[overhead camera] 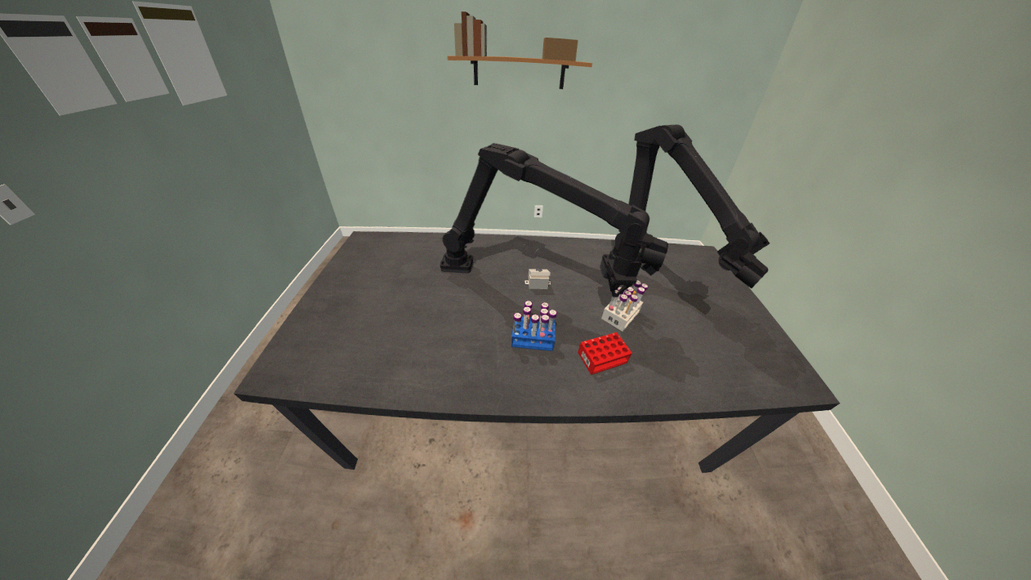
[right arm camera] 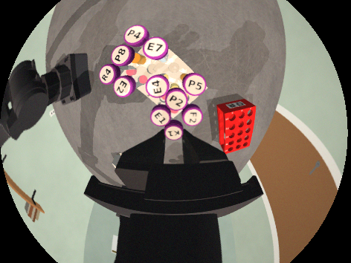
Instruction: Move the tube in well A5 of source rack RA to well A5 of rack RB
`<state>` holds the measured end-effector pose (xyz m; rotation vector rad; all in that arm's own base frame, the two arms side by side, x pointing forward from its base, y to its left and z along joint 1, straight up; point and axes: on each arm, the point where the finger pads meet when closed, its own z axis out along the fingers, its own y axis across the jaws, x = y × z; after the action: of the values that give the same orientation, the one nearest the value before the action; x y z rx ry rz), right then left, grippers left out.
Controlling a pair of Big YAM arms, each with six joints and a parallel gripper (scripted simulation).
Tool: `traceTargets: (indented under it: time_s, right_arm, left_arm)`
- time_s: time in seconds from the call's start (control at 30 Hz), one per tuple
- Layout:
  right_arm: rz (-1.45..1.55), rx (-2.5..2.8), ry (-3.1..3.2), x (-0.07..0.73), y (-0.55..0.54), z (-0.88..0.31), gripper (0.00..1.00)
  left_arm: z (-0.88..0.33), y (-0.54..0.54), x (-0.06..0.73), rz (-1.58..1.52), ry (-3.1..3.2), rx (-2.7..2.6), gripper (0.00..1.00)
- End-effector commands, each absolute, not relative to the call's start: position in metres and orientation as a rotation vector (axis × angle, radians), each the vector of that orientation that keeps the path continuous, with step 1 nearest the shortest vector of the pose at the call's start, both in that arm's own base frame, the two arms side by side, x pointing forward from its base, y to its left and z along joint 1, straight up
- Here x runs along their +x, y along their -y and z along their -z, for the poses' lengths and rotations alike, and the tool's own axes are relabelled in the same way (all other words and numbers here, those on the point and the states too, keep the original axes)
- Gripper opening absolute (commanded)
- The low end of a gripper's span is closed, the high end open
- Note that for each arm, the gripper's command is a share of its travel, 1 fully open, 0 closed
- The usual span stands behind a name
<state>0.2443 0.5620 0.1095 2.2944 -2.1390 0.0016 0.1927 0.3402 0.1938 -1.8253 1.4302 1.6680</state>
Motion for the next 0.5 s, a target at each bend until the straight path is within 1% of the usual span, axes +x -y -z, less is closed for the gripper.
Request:
traceTargets:
  time_s: [0.0,0.3,0.33,0.47]
  right_arm:
    - [0.021,2.326,2.167,0.2484,-0.5716,-0.1281,0.24]
    - [0.021,2.326,2.167,0.2484,-0.5716,-0.1281,0.24]
    - [0.021,2.326,2.167,0.2484,-0.5716,-0.1281,0.30]
    - [0.021,2.326,2.167,0.2484,-0.5716,-0.1281,0.30]
  left_arm:
    - [-0.2036,-0.3450,0.1992,-1.648,-1.400,-1.829,0.30]
    - [-0.2036,-0.3450,0.1992,-1.648,-1.400,-1.829,0.30]
    - [-0.2036,-0.3450,0.1992,-1.648,-1.400,-1.829,0.30]
    - [-0.2036,-0.3450,0.1992,-1.648,-1.400,-1.829,0.30]
